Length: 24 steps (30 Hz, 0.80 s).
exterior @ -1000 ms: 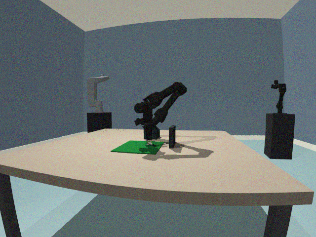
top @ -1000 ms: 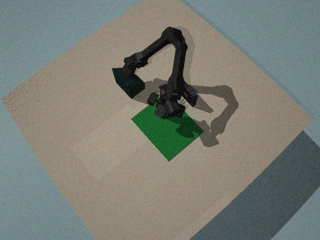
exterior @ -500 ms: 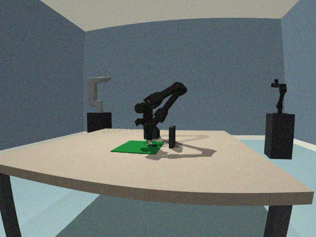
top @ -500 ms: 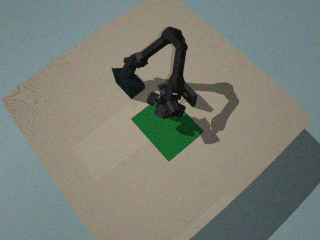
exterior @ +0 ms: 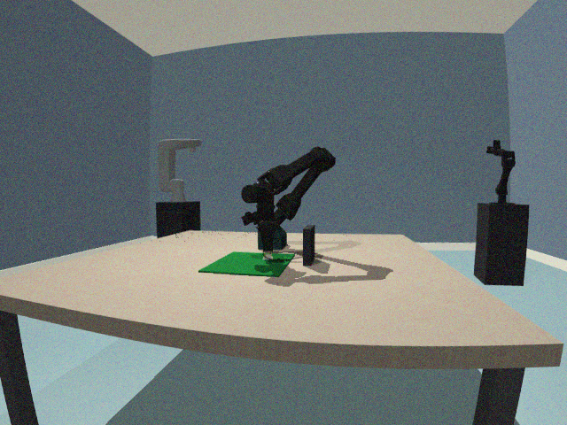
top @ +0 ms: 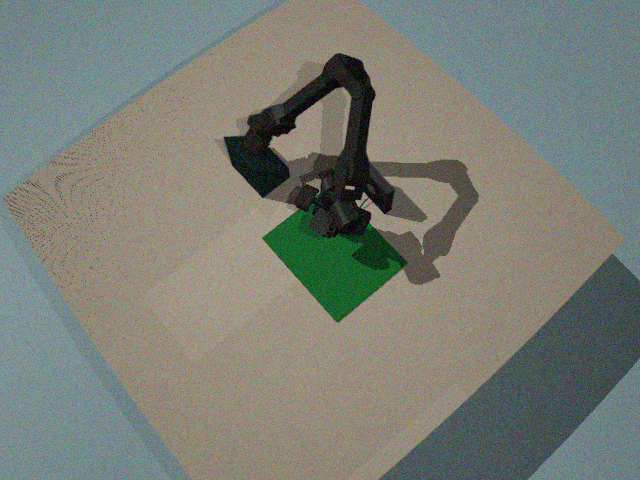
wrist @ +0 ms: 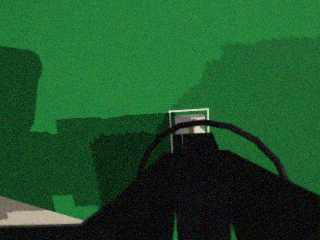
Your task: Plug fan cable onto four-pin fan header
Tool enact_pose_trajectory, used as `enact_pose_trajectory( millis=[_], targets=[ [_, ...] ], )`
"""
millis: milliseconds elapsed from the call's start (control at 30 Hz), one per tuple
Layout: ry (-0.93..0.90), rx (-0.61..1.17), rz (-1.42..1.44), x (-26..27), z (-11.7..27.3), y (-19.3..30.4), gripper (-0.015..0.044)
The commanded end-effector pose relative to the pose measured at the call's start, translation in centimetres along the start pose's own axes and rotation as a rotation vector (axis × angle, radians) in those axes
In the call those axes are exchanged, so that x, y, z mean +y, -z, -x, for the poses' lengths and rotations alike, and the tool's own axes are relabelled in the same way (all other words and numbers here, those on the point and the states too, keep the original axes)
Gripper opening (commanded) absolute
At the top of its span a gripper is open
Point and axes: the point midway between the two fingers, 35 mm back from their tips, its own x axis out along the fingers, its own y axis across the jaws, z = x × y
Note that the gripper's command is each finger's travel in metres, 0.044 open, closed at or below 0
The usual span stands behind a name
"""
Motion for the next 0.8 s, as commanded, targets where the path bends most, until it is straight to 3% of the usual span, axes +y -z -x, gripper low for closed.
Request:
enact_pose_trajectory(
  millis=[0, 767],
  targets=[
    [-0.004, 0.004, -0.001, 0.01, -0.02, 0.04, 0.0],
    [-0.004, 0.004, -0.001, -0.02, -0.39, 0.09, 0.0]
  ],
)
